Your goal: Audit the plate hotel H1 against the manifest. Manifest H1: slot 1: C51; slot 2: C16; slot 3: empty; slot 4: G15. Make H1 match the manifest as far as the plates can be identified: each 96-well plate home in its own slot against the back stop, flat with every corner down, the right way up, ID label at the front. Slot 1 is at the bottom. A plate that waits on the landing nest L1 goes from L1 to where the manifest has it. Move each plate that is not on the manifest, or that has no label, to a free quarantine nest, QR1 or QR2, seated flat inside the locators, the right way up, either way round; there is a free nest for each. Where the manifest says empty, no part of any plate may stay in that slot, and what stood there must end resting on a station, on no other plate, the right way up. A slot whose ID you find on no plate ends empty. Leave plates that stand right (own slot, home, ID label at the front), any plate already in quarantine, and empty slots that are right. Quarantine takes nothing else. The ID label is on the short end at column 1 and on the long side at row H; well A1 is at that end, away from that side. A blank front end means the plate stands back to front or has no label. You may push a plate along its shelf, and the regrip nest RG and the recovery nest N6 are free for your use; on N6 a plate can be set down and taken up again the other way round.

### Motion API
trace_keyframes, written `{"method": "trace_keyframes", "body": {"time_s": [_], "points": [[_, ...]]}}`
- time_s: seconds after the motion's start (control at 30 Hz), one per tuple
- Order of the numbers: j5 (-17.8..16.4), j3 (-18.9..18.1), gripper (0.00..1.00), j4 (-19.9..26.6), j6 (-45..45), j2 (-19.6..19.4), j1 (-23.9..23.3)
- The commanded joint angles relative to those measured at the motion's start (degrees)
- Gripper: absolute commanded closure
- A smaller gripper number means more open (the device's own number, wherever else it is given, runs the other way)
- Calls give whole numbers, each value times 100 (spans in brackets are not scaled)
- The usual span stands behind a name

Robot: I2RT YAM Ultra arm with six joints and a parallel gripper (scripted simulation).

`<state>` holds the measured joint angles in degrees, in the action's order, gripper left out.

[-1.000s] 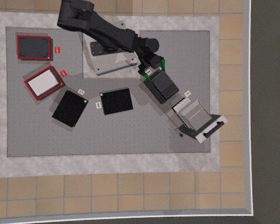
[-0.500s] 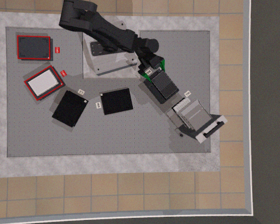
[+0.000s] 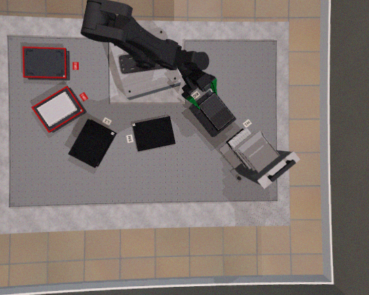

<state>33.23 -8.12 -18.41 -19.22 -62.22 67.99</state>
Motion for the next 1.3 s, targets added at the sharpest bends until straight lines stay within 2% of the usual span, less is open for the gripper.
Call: {"method": "trace_keyframes", "body": {"time_s": [0.0,1.27], "points": [[6,-14,14,-262,11,-31,-10],[-9,241,14,-1284,24,-792,-29]]}}
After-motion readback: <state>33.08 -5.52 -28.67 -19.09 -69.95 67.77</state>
